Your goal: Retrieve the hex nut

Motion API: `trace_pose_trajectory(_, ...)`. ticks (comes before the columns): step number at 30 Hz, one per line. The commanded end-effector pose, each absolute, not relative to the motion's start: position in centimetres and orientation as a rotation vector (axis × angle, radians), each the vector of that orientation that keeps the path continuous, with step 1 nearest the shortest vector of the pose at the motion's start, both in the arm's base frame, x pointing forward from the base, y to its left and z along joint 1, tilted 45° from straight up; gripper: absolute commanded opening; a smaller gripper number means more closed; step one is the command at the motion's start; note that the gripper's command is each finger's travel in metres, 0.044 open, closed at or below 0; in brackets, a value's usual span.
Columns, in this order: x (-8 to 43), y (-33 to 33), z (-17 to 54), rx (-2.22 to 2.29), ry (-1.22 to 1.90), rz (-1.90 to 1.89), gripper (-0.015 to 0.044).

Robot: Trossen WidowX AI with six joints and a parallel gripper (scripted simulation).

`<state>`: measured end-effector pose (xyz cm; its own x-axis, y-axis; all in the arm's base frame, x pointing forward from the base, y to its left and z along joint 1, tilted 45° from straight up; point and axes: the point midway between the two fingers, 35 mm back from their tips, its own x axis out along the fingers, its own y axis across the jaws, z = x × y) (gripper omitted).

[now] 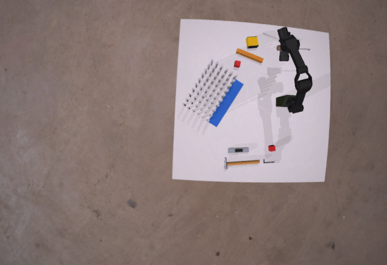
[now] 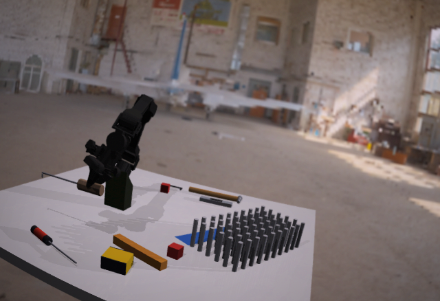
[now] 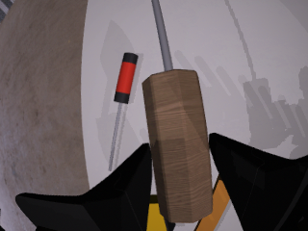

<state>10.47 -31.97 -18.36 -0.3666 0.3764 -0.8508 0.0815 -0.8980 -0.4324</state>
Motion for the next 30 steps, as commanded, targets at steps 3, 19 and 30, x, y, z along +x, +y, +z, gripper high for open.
trace_pose_trajectory(3, 11.0, -31.9, -17.5, -1.661, -0.657, 2.385, 0.0)
trace_pose_trajectory(19, 19.4, -30.2, -10.9, -2.06, -0.92, 2.36, 0.0)
trace_pose_trajectory(30, 24.9, -27.1, -6.1, -2.361, -1.178, 2.281, 0.0)
